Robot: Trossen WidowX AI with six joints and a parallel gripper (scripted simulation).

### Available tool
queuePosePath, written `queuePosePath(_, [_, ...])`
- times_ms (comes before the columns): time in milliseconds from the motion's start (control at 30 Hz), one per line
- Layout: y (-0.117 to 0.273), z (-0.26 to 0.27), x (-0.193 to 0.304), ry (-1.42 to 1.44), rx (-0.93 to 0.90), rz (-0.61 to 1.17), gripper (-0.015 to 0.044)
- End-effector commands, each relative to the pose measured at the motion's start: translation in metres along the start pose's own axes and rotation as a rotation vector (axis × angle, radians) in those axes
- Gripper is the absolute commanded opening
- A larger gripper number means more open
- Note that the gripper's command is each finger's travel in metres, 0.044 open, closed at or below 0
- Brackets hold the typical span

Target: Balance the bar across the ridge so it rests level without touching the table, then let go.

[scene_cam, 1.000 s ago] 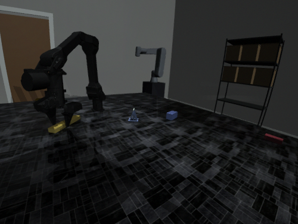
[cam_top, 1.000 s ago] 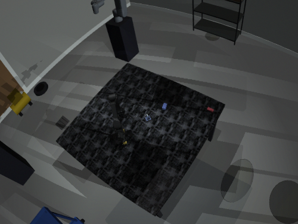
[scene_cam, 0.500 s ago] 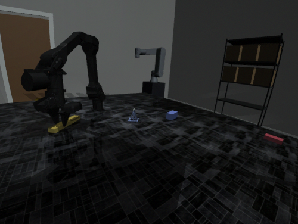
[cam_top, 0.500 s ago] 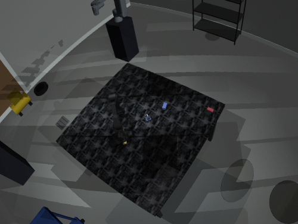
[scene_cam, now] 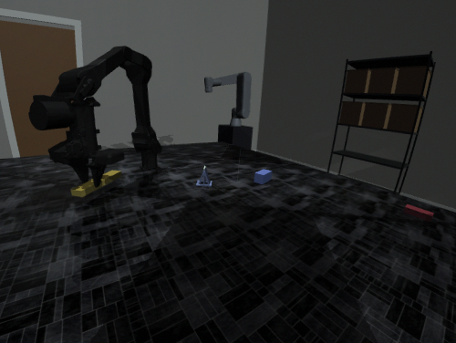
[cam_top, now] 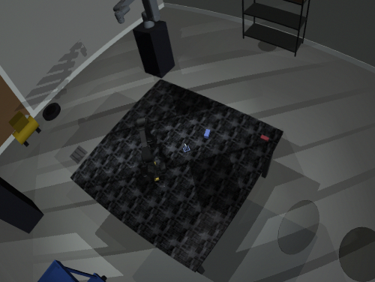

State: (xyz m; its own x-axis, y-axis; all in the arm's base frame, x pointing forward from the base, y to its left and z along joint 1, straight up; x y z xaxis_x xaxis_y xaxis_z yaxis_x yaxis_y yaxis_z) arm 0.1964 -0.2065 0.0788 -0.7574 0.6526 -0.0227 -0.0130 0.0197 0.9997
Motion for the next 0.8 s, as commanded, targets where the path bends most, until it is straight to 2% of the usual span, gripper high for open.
queuePosePath(0, [0.011, 0.000, -0.002, -0.002, -0.001, -0.006, 0.0000])
queuePosePath(767, [0.070, 0.000, 0.000, -0.005, -0.003, -0.005, 0.0000])
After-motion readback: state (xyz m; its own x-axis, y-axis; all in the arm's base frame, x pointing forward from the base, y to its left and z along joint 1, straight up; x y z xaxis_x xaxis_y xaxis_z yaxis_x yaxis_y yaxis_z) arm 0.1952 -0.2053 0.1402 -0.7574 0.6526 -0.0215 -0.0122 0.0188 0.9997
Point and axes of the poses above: the point midway between the two fingers, 35 mm back from their tips, its own y axis back along the fingers, its own z axis across the jaws, x = y × z, the point moved 1 cm from there along y, back along the fingers, and after that the axes turned 1 degree about y, right-handed, at the moved point
